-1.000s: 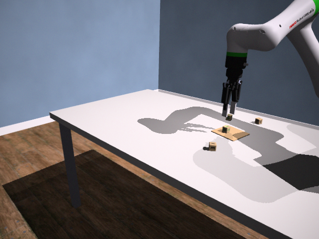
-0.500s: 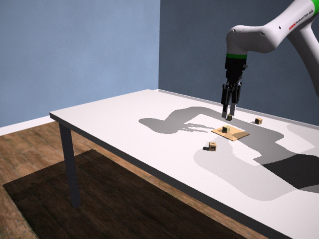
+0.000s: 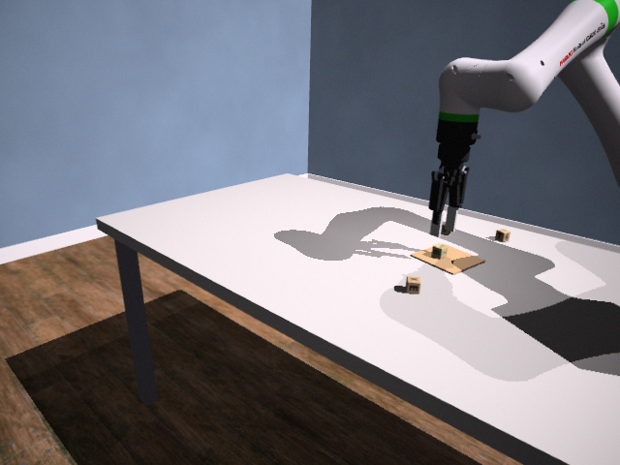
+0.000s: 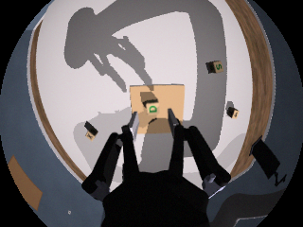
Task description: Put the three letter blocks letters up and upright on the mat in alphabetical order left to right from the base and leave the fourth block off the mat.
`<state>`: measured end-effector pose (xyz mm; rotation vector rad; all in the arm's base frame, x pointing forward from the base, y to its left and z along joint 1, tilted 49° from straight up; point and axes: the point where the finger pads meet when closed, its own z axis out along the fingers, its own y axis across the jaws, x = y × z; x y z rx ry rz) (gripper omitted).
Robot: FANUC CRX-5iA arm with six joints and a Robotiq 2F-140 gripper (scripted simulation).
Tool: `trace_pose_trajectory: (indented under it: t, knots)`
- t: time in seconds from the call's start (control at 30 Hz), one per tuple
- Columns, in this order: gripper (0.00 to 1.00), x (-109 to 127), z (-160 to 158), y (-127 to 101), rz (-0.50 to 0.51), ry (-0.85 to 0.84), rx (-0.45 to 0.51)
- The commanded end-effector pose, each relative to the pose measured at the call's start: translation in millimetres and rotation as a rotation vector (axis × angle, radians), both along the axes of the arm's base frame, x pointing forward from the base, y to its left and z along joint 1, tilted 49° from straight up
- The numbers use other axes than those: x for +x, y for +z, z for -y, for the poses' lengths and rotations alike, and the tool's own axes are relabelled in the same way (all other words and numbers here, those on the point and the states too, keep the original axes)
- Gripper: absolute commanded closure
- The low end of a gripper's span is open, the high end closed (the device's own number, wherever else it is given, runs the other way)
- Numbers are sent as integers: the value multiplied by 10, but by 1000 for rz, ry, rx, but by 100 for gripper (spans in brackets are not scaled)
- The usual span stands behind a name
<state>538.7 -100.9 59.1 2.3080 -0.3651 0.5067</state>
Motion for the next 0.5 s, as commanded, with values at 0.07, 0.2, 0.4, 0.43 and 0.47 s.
trace_pose_trajectory:
  t: [0.07, 0.2, 0.4, 0.43, 0.47]
  knots:
    - [60, 19, 46, -43, 0, 0, 0]
    - [60, 34, 88, -80, 0, 0, 0]
    - [60, 47, 124, -112, 0, 0, 0]
    - [60, 50, 132, -119, 0, 0, 0]
    - [60, 52, 139, -126, 0, 0, 0]
